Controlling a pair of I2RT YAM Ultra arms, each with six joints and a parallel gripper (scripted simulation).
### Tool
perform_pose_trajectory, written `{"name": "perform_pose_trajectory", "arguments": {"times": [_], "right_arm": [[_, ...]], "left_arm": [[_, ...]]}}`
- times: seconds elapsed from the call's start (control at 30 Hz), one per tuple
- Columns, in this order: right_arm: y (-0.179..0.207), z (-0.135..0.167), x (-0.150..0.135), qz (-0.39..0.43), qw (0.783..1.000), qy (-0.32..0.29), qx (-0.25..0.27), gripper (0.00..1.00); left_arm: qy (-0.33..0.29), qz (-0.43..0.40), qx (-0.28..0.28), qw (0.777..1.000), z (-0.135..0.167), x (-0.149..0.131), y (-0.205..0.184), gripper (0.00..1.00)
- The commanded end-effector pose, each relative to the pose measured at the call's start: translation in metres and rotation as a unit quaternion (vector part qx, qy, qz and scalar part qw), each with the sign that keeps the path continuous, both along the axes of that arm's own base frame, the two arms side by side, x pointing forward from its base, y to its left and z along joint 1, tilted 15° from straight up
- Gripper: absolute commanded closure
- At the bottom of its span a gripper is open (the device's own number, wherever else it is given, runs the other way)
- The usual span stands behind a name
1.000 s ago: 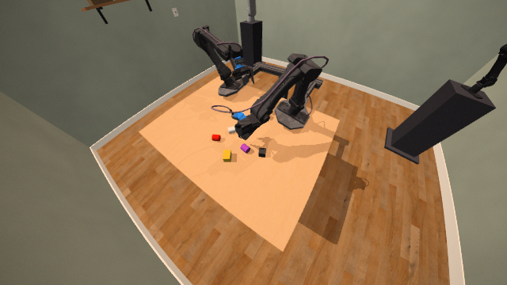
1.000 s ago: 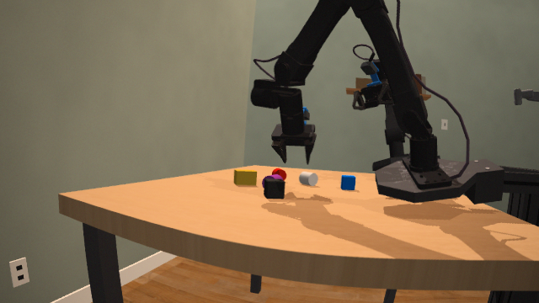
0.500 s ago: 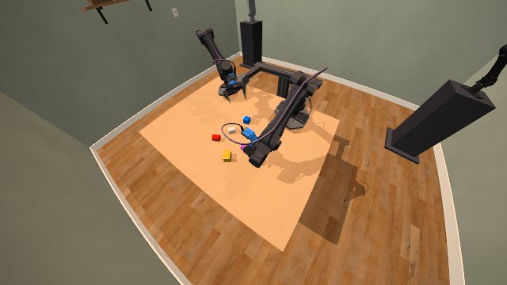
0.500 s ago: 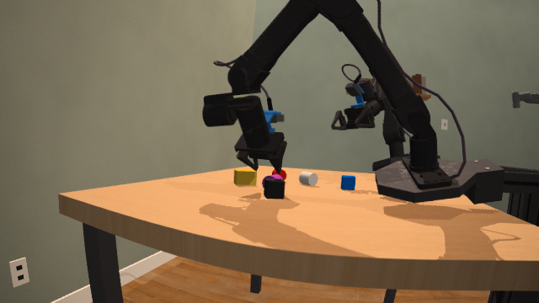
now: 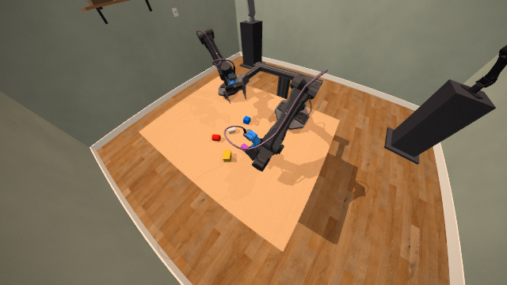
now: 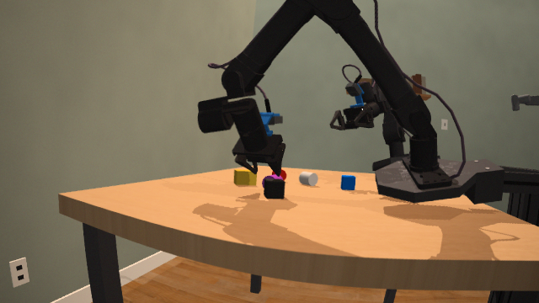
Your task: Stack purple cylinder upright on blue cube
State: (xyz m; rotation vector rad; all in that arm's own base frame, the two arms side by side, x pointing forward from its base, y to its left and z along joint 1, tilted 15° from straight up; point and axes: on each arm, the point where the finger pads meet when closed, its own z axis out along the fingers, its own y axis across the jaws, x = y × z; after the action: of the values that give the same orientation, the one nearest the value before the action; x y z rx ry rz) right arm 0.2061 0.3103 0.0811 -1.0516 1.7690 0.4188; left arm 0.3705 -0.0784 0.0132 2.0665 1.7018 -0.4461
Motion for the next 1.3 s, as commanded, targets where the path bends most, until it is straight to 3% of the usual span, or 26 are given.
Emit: {"name": "perform_pose_trajectory", "arguments": {"times": [0.0,1.27], "right_arm": [[0.007,0.01,0.001,0.01,1.0,-0.01,0.019,0.0],[0.007,0.01,0.001,0.01,1.0,-0.01,0.019,0.0]], "left_arm": [[0.001,-0.013,-0.011,1.0,0.002,0.0,-0.012,0.36],[0.002,-0.01,-0.011,1.0,-0.039,-0.001,-0.043,0.36]]}}
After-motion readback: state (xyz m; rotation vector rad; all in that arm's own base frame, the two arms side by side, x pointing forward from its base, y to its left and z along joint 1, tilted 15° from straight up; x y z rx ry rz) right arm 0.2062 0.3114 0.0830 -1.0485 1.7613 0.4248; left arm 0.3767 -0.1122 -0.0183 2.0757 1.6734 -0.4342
